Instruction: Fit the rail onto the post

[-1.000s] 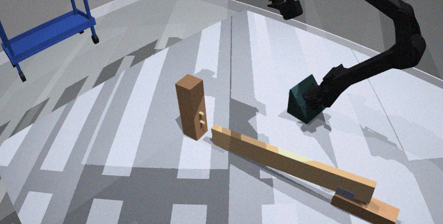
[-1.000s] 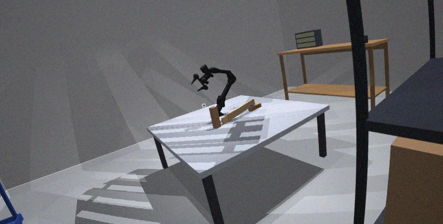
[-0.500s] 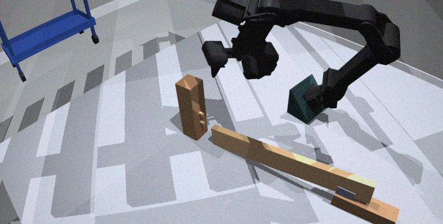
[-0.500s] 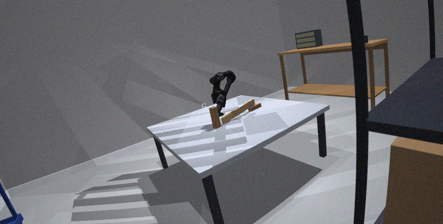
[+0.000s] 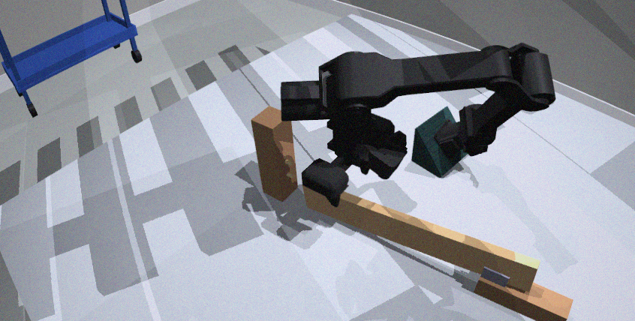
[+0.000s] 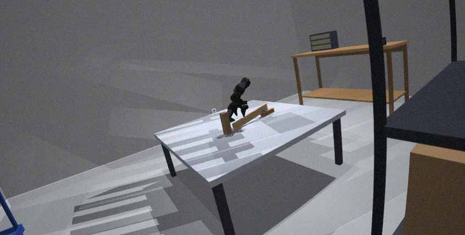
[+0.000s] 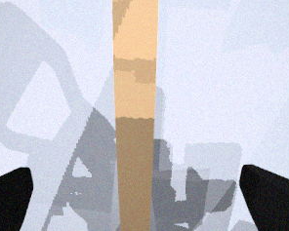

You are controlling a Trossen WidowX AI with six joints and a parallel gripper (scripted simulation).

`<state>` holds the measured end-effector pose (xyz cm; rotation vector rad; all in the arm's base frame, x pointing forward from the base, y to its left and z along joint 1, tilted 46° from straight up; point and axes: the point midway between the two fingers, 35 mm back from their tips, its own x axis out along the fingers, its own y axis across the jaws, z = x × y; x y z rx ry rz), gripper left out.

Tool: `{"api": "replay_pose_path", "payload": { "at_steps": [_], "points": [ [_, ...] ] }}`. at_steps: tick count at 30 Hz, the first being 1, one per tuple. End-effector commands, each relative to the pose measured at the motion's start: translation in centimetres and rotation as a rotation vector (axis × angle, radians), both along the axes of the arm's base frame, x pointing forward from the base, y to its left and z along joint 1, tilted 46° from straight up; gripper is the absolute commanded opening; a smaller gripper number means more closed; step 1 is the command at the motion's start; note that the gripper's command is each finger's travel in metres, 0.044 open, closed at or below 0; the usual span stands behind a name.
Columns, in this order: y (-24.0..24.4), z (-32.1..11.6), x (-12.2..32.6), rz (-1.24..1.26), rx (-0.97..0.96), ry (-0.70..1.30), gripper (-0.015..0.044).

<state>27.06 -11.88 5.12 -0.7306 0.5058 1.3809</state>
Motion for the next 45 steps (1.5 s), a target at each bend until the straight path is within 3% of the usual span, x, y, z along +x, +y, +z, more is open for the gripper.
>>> {"api": "replay_pose_path", "payload": {
  "at_steps": [1,44,45],
  "points": [
    [0.5,-0.2,0.1,0.008,0.009,-0.007,0.044],
    [5.3,-4.7,0.9,0.008,0.012,-0.009,0.044],
    [5.3,-4.7,0.9,0.008,0.012,-0.009,0.0414]
  ]
}}
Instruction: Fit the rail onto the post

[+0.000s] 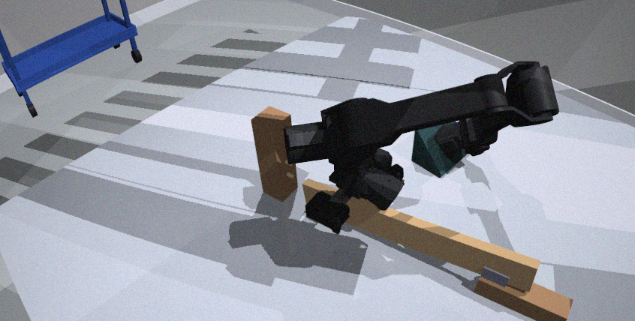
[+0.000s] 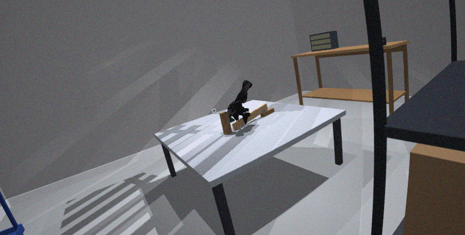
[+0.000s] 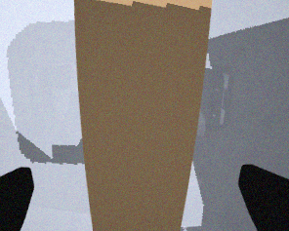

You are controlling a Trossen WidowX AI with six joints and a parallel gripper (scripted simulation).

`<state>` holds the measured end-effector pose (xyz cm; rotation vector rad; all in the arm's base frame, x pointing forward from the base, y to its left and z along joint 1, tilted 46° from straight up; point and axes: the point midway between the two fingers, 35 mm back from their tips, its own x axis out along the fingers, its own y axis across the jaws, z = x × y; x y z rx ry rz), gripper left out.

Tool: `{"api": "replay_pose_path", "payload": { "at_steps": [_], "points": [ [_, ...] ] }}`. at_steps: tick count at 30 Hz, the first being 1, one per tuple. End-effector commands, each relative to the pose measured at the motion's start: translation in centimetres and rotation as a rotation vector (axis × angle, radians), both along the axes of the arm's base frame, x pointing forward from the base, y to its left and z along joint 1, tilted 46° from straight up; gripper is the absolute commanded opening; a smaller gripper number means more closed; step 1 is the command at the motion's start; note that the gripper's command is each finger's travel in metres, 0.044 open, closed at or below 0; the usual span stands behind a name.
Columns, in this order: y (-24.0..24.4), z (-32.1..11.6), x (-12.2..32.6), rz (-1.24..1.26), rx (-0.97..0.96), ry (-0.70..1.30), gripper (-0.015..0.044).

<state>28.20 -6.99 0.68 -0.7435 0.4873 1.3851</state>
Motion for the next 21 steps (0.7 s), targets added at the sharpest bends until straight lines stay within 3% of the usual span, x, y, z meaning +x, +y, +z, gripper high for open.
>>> {"api": "replay_pose_path", "payload": {
  "at_steps": [1,13,21],
  "points": [
    [0.39,-0.26,-0.21,-0.003,0.01,0.008,0.0387],
    [0.39,-0.26,-0.21,-0.003,0.01,0.008,0.0072],
    [0.39,-0.26,-0.21,-0.003,0.01,0.008,0.0019]
  ]
}}
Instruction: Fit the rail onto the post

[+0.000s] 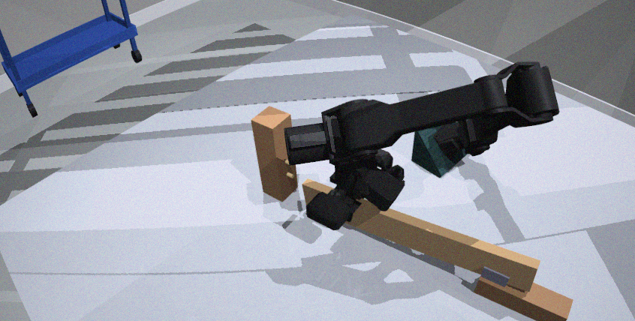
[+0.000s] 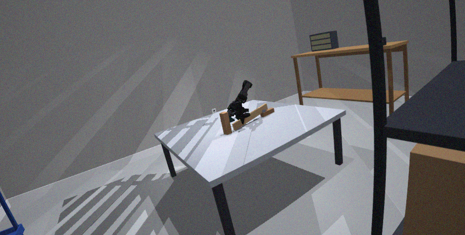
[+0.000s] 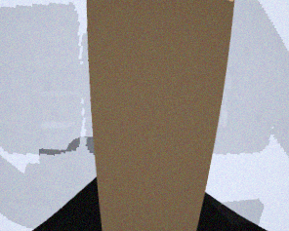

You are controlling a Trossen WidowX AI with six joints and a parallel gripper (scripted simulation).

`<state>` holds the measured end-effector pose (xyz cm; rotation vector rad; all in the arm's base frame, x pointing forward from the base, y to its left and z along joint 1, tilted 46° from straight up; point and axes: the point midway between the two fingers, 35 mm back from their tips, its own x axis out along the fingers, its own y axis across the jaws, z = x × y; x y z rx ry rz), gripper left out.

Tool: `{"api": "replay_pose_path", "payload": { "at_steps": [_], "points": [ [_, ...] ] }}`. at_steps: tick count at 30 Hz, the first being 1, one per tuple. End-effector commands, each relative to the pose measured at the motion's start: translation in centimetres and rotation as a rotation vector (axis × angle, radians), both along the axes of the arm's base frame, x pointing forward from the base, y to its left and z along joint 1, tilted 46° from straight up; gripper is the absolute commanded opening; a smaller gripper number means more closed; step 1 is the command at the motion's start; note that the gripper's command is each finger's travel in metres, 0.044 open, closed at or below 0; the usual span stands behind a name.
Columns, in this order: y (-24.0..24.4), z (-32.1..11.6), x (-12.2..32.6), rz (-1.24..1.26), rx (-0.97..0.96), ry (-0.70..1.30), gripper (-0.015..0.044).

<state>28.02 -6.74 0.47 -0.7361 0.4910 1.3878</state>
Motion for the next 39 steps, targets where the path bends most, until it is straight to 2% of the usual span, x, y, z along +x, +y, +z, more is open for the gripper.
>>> {"api": "replay_pose_path", "payload": {
  "at_steps": [1,39],
  "points": [
    [0.1,-0.1,0.0,-0.003,0.007,0.001,0.0],
    [-1.0,1.0,0.1,-0.003,0.006,0.001,0.0]
  ]
}}
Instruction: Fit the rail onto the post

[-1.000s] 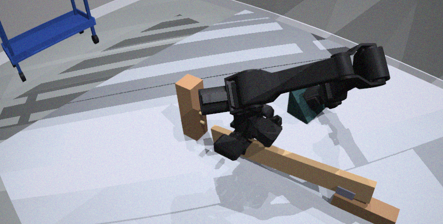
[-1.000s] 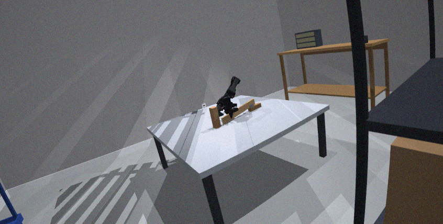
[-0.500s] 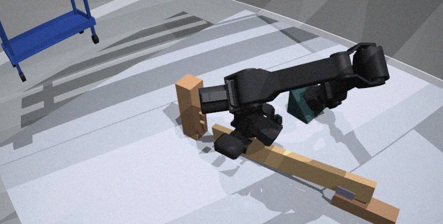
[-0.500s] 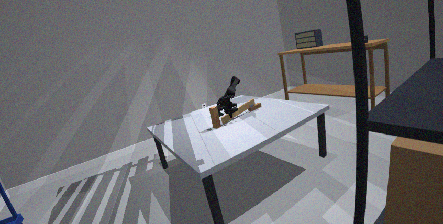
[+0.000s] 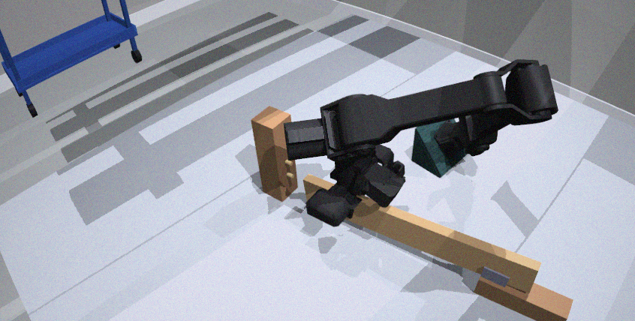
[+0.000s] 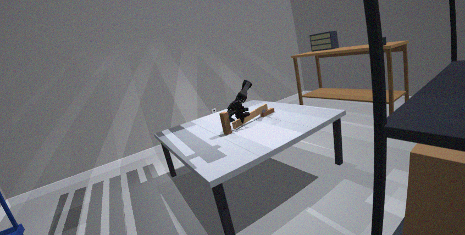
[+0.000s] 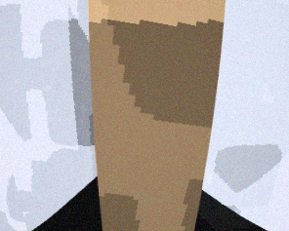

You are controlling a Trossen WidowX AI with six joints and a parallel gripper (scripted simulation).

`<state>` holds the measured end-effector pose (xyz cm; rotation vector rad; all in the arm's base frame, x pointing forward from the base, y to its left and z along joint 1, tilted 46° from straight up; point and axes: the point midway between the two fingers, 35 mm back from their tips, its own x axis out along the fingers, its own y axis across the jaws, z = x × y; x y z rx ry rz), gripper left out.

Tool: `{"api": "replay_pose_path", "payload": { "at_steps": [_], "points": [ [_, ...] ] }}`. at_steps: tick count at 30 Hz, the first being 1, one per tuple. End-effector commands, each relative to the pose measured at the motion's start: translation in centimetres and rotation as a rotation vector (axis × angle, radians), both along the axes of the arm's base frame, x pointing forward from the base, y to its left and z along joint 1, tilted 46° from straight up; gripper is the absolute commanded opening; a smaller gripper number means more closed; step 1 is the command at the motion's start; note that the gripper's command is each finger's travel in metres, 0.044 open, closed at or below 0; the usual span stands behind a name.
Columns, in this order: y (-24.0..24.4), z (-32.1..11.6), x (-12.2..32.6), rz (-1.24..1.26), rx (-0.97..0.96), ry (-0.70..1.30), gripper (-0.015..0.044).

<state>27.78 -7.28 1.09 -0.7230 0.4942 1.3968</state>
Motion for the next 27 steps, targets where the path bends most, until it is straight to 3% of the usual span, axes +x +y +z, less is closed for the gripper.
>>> {"api": "replay_pose_path", "payload": {
  "at_steps": [1,27],
  "points": [
    [-0.47,0.39,0.31,-0.005,-0.002,-0.011,0.0],
    [-1.4,1.31,0.22,-0.005,-0.002,-0.011,0.0]
  ]
}}
